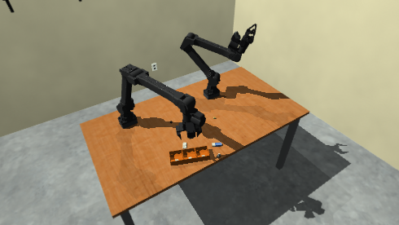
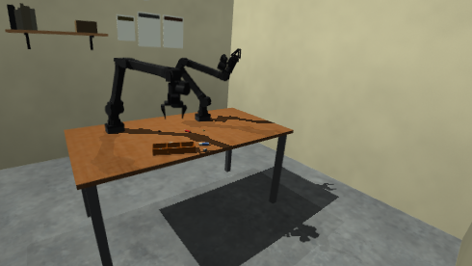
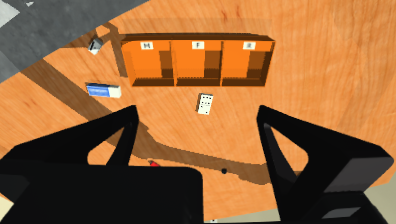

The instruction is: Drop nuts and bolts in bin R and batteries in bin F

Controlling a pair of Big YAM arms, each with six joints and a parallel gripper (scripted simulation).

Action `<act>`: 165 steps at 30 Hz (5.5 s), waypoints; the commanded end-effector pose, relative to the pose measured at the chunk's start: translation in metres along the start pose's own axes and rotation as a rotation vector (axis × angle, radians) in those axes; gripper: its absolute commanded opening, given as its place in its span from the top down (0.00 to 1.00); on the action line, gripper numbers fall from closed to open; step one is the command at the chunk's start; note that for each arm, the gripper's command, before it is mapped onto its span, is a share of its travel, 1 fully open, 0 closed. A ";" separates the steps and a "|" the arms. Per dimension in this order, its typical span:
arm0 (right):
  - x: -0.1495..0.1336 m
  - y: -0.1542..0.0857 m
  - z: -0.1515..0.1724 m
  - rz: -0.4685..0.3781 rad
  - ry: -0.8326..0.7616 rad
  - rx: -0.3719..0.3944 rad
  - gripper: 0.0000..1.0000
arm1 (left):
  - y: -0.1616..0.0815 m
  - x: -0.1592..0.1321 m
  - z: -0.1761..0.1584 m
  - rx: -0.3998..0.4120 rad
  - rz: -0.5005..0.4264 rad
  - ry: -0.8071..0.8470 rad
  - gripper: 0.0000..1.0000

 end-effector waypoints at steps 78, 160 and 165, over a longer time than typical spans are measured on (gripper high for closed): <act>-0.240 0.065 0.131 -0.019 -1.157 0.007 0.70 | 0.001 0.007 0.005 0.011 -0.031 0.016 0.00; -0.399 0.109 0.204 -0.064 -1.396 0.074 0.70 | 0.001 0.007 0.005 0.011 -0.031 0.016 0.00; -0.397 0.112 0.205 -0.063 -1.396 0.072 0.70 | 0.001 0.007 0.005 0.011 -0.031 0.016 0.00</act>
Point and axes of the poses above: on each arm, the point where the finger pads meet when closed, its own y axis out along the fingers, its own z axis across the jaws, x = y × z, the point moved 9 cm from there along -y, back along the fingers, and after that the axes turned 9 degrees about y, right-handed, at the moved point
